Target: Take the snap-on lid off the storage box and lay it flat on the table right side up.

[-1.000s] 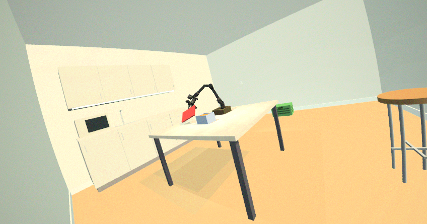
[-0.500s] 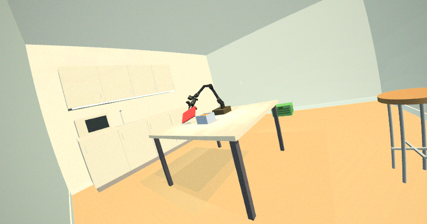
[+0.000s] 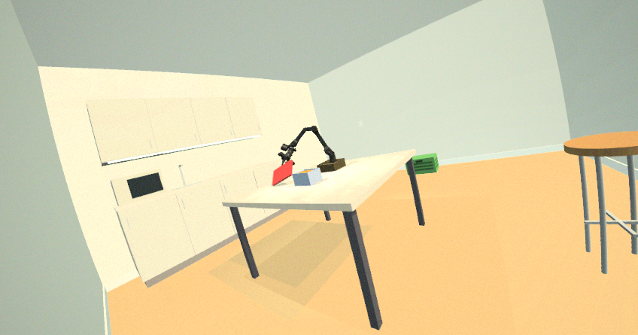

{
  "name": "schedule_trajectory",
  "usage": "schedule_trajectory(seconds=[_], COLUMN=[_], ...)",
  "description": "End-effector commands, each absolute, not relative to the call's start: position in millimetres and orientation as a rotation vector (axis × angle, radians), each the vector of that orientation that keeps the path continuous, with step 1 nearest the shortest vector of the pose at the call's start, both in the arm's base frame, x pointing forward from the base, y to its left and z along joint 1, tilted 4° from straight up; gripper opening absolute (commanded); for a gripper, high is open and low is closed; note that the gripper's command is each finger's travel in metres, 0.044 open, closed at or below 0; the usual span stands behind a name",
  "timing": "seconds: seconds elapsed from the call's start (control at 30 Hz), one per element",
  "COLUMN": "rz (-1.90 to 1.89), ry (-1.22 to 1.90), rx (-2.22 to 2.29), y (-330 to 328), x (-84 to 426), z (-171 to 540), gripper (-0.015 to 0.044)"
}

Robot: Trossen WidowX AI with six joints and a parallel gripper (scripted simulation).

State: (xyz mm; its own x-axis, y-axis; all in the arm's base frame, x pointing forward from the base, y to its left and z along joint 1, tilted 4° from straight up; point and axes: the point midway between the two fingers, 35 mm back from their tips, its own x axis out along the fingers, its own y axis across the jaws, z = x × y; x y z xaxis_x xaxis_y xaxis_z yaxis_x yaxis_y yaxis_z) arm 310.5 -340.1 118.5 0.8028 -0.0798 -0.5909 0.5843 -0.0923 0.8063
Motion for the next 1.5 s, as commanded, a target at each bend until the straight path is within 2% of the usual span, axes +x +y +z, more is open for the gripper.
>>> schedule_trajectory(seconds=[0.0, 1.47], rz=[-0.581, -0.581], ry=[0.412, 0.412], rx=[1.582, 1.582], y=[-340, -339], x=[311, 313], z=[115, 80], gripper=[0.0, 0.0])
